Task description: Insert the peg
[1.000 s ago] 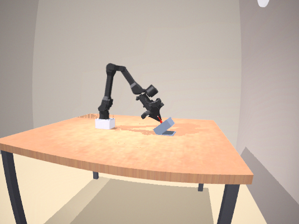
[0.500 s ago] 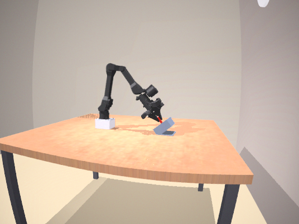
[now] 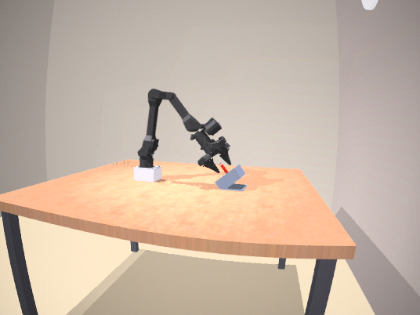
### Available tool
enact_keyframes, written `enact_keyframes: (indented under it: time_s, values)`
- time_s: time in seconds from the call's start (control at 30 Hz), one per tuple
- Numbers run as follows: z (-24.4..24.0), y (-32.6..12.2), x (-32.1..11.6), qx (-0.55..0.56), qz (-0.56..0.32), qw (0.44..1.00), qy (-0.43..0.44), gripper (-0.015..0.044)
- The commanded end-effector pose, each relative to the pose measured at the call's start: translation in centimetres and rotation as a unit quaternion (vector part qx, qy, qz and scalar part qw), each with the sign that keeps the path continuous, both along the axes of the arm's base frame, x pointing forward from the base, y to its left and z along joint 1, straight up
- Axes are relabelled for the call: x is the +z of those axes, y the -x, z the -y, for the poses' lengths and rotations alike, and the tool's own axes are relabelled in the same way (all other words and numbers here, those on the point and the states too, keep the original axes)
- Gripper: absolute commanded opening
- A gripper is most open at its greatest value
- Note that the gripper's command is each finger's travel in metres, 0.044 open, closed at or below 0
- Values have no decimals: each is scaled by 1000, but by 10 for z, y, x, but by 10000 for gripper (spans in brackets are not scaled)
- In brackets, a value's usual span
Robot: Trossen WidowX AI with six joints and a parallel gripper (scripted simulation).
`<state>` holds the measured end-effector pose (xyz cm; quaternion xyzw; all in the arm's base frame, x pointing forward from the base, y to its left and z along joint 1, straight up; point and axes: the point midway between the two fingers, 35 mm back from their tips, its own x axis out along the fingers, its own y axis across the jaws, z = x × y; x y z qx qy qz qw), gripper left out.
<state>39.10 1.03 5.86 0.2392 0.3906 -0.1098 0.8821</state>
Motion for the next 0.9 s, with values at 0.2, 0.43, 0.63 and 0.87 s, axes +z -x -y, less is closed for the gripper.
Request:
enact_keyframes:
  time_s: [0.2,0.43,0.63,0.87]
  values:
    - [0,7,10,0,-1,1000,0,440]
    - [0,12,18,0,-2,1000,0,440]
    - [0,16,24,0,-2,1000,0,440]
    - [-1,21,31,0,-3,1000,1,440]
